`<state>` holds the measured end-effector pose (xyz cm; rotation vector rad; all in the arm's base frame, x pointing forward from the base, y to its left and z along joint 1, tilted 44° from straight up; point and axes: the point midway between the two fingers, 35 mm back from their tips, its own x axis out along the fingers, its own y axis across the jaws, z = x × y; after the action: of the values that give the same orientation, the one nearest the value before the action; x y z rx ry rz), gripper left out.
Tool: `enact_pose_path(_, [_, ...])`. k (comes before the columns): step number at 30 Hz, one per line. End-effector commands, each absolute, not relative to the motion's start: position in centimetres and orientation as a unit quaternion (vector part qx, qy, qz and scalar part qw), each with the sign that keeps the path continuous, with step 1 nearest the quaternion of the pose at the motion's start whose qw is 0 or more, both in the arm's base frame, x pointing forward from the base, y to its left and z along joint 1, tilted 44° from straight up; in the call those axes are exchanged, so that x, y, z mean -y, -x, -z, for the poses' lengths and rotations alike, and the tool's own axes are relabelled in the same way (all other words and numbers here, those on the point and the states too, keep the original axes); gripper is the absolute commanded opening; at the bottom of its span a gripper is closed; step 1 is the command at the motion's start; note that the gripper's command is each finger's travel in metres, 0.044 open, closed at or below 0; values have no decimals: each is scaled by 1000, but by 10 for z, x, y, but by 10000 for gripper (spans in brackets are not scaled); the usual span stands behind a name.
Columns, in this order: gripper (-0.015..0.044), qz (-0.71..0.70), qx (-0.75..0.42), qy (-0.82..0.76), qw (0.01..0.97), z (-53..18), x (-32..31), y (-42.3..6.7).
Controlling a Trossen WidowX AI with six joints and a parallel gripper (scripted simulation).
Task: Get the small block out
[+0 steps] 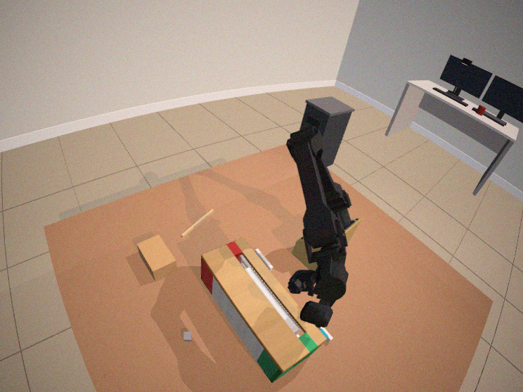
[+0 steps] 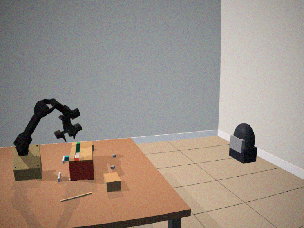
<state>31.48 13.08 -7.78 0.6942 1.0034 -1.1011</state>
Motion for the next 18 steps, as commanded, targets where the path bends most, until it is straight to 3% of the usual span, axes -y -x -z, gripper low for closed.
enact_pose_path(1, [285, 398, -524, -146, 739, 84, -133, -310])
enact_pose_path(7, [285, 229, -603, 118, 755, 88, -137, -305])
enact_pose_path(12, [285, 87, -627, 324, 703, 91, -141, -302])
enact_pose_path(18, [285, -11, -623, 457, 635, 93, -143, -299])
